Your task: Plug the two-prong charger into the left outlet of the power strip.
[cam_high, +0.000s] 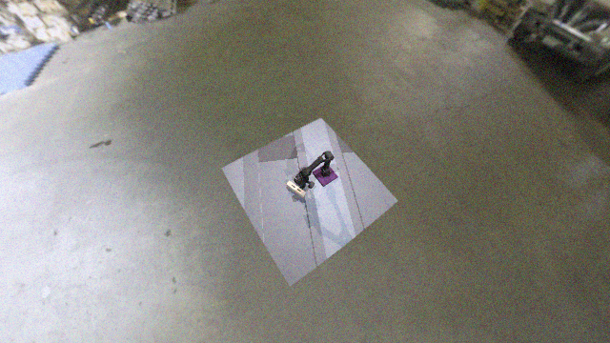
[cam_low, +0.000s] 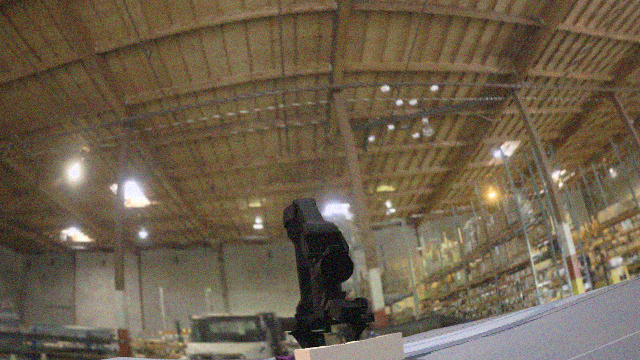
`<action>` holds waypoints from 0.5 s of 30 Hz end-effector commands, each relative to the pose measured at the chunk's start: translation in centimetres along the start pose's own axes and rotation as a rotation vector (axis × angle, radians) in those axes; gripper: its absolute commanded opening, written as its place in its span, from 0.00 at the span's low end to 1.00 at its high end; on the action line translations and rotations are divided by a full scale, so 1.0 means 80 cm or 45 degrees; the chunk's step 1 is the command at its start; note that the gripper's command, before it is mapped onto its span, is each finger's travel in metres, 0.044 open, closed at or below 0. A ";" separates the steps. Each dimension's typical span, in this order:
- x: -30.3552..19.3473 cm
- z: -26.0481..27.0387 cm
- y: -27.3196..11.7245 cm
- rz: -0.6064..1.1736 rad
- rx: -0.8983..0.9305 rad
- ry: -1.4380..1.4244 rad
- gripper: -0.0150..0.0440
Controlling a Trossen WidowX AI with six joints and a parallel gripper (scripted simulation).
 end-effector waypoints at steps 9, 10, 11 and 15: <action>-0.013 0.003 0.000 -0.013 0.000 0.002 1.00; -0.014 0.003 -0.004 -0.051 -0.004 0.006 1.00; -0.016 0.003 -0.011 -0.115 -0.011 0.013 1.00; -0.028 0.005 -0.044 -0.425 -0.066 0.024 1.00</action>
Point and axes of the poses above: the point midway between the two fingers, 35 mm back from their tips, its own y axis out along the fingers, its own z axis across the jaws, x = y × z, the point moved 7 cm from there along -y, back along the fingers, and after that the axes turned 13 degrees about -y, right-handed, at the moved point
